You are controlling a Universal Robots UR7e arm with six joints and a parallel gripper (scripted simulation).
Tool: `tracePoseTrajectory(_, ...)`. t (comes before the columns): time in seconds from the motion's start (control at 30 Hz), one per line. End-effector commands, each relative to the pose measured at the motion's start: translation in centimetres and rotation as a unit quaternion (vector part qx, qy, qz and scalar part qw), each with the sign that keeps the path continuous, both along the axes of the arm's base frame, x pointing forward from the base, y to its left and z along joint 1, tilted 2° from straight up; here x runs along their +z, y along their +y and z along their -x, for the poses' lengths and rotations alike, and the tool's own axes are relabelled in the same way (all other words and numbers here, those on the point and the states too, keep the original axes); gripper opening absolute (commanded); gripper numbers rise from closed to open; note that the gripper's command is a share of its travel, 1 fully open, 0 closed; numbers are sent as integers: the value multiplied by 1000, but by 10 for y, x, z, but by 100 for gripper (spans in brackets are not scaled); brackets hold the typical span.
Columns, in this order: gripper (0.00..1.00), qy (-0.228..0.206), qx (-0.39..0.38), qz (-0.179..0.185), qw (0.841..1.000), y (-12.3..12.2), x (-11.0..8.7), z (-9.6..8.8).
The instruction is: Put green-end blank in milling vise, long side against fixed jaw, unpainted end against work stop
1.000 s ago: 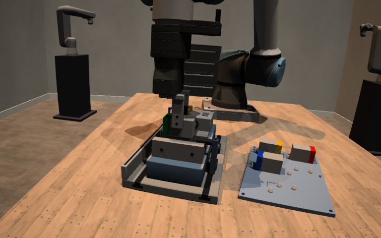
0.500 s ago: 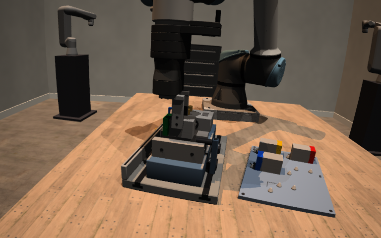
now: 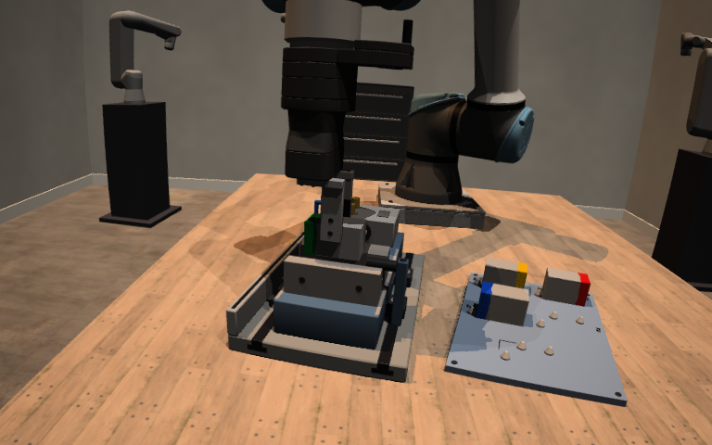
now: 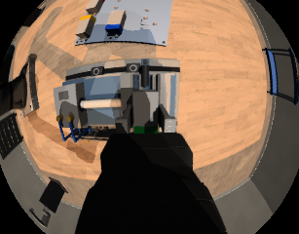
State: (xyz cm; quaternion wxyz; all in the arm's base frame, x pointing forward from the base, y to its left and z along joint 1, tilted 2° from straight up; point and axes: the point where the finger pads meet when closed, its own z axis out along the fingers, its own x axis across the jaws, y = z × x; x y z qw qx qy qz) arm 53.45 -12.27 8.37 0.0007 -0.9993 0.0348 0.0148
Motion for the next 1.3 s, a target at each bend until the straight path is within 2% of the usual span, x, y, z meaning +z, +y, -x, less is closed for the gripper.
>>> tracePoseTrajectory(0.0,0,-1,0,0,1000,0,0,0)
tracePoseTrajectory(1.27,0,-1,0,0,1000,0,-4,0)
